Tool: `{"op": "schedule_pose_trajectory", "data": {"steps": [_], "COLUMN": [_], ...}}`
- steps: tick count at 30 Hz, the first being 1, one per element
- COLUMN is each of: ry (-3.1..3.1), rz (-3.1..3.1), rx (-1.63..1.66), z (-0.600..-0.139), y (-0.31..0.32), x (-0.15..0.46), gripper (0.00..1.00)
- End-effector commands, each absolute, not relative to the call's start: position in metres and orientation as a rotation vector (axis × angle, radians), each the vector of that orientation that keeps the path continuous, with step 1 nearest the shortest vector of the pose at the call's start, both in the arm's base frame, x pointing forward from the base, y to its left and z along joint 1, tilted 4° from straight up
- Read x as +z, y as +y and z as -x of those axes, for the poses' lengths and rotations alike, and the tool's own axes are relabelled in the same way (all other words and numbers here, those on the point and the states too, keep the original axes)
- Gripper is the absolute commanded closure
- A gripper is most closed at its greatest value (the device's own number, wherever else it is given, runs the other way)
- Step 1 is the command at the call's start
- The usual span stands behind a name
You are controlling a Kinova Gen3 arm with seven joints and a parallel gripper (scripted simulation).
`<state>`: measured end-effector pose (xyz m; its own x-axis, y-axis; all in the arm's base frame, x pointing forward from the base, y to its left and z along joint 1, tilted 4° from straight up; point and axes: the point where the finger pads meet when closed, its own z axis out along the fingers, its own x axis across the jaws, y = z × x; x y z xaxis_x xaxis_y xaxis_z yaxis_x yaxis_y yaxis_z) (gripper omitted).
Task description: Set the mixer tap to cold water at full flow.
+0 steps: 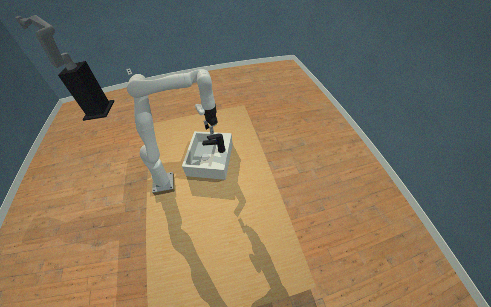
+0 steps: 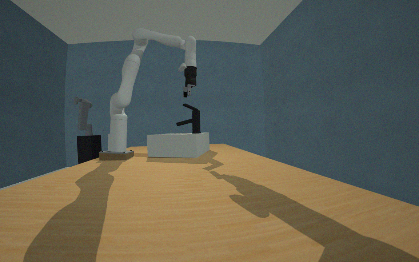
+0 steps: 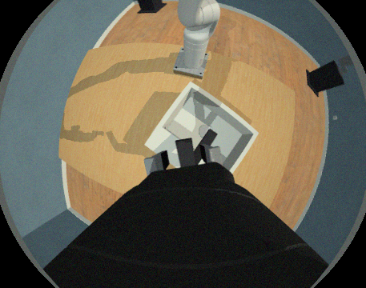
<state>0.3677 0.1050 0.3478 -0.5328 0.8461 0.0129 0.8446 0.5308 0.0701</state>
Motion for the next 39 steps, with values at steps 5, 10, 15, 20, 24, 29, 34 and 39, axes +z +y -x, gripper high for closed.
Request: {"op": "schedule_pose_trajectory", "data": {"steps": [5, 10, 15, 20, 24, 29, 34, 39], "ry": [2.73, 2.73, 2.73, 2.73, 2.73, 2.73, 2.73, 2.73], "rz": [-1.509, -1.509, -1.509, -1.509, -1.509, -1.509, -1.509, -1.509], "rx": [0.103, 0.103, 0.103, 0.103, 0.103, 0.103, 0.103, 0.103], "z": [-0.367, -0.367, -0.368, -0.368, -0.368, -0.368, -0.368, -0.368], "y": [0.105, 0.106, 0.106, 0.106, 0.107, 0.107, 0.107, 0.107], "x": [0.34, 0.332, 0.324, 0.319, 0.314, 0.309, 0.307, 0.306], "gripper": [0.0, 0.0, 0.0, 0.0, 0.0, 0.0, 0.0, 0.0]}}
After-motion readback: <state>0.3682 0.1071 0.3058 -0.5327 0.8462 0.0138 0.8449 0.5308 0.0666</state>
